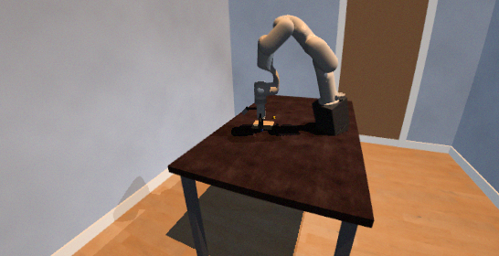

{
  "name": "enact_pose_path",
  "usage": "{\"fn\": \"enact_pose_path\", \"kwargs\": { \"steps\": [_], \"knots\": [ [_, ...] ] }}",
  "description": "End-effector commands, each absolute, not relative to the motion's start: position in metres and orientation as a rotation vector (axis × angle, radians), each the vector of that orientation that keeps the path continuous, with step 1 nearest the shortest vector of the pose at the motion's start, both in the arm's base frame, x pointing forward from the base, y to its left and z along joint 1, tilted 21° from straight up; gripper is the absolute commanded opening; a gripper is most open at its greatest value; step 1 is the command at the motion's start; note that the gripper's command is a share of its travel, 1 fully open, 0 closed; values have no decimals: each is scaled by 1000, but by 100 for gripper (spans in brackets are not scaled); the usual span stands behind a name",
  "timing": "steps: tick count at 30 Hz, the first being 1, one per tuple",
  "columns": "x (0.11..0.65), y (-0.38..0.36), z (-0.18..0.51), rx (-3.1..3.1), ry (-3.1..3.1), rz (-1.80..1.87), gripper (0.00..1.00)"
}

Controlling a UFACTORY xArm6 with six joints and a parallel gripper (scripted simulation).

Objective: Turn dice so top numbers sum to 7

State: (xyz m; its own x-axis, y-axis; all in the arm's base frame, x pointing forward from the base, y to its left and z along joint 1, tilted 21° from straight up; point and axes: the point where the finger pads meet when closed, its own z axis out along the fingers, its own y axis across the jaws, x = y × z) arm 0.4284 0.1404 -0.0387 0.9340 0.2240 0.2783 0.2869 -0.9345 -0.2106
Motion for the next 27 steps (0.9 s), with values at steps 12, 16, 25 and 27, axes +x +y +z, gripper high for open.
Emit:
{"fn": "enact_pose_path", "kwargs": {
  "steps": [12,16,25,27],
  "knots": [
    [429,140,-38,-2842,-381,-370,31],
    [429,141,-38,-2842,-381,-370,31],
    [431,142,-43,-2842,-381,-370,31],
    [431,143,-45,-2842,-381,-370,31]
  ]
}}
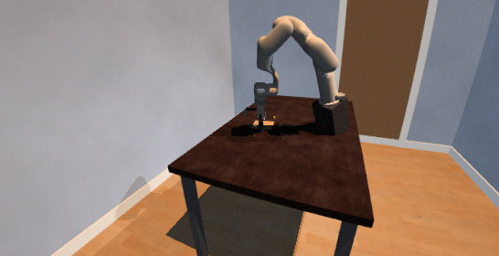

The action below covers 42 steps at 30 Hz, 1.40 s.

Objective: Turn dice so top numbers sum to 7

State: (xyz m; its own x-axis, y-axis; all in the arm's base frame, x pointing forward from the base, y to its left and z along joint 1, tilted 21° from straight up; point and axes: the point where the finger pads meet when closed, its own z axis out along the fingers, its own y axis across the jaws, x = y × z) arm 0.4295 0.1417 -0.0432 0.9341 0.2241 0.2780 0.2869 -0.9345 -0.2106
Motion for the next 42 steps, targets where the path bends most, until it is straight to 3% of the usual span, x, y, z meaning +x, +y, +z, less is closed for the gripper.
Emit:
{"fn": "enact_pose_path", "kwargs": {
  "steps": [1,42],
  "knots": [
    [431,143,-47,-2842,-381,-370,31],
    [434,146,-56,-2842,-381,-370,31]
  ]
}}
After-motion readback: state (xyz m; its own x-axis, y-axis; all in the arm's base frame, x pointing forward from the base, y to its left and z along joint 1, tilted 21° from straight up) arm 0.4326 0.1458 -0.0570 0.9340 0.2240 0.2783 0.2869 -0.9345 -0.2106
